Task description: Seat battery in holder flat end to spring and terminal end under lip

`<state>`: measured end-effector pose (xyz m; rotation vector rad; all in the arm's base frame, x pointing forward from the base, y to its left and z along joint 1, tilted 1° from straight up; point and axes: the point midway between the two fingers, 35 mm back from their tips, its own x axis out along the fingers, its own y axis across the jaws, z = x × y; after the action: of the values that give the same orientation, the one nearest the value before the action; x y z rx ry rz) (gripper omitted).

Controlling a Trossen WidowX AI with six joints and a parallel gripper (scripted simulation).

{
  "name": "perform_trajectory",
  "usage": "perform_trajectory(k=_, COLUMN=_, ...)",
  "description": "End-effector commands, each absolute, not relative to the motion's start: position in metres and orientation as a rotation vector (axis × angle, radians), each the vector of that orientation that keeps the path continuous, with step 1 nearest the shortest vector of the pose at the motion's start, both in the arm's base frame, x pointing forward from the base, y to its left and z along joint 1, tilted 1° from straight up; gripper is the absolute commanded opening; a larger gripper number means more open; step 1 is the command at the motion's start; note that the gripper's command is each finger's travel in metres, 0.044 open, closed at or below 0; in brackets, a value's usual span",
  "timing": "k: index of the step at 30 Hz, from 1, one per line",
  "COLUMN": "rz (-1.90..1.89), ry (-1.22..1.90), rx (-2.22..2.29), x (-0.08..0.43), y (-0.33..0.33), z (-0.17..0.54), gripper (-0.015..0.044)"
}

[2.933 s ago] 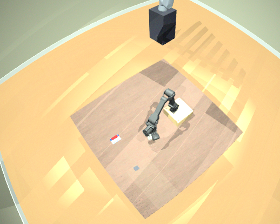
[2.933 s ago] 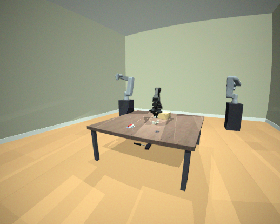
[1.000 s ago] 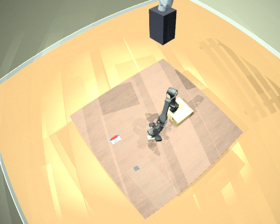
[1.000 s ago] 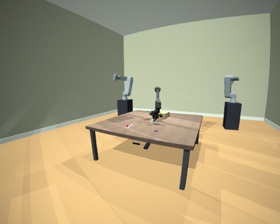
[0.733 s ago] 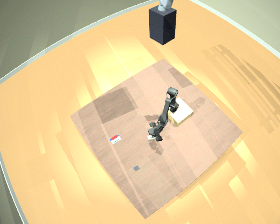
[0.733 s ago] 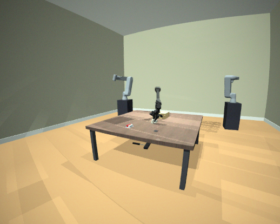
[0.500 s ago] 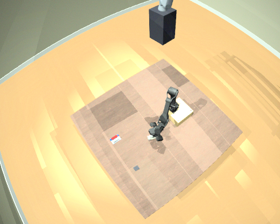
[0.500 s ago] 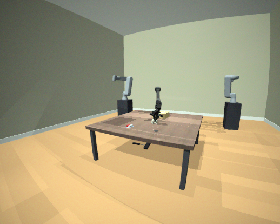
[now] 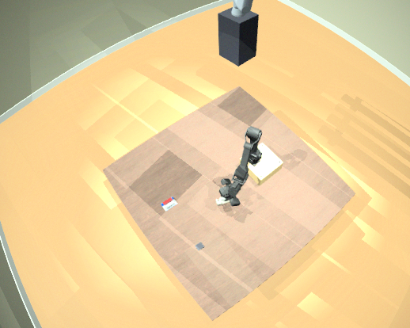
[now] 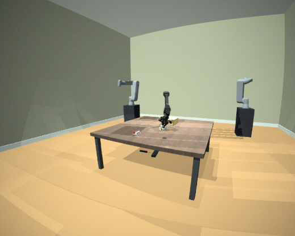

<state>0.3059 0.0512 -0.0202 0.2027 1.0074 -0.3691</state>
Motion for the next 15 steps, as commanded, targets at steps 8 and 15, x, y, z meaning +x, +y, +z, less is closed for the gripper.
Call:
perform_trajectory(k=8, rz=-0.363, ry=1.067, rx=0.200, x=0.3027, y=0.0514, z=-0.0245, gripper=0.0075)
perform_trajectory(k=15, rz=-0.355, ry=1.109, rx=0.197, x=0.3060, y=0.0509, z=-0.0258, gripper=0.0075)
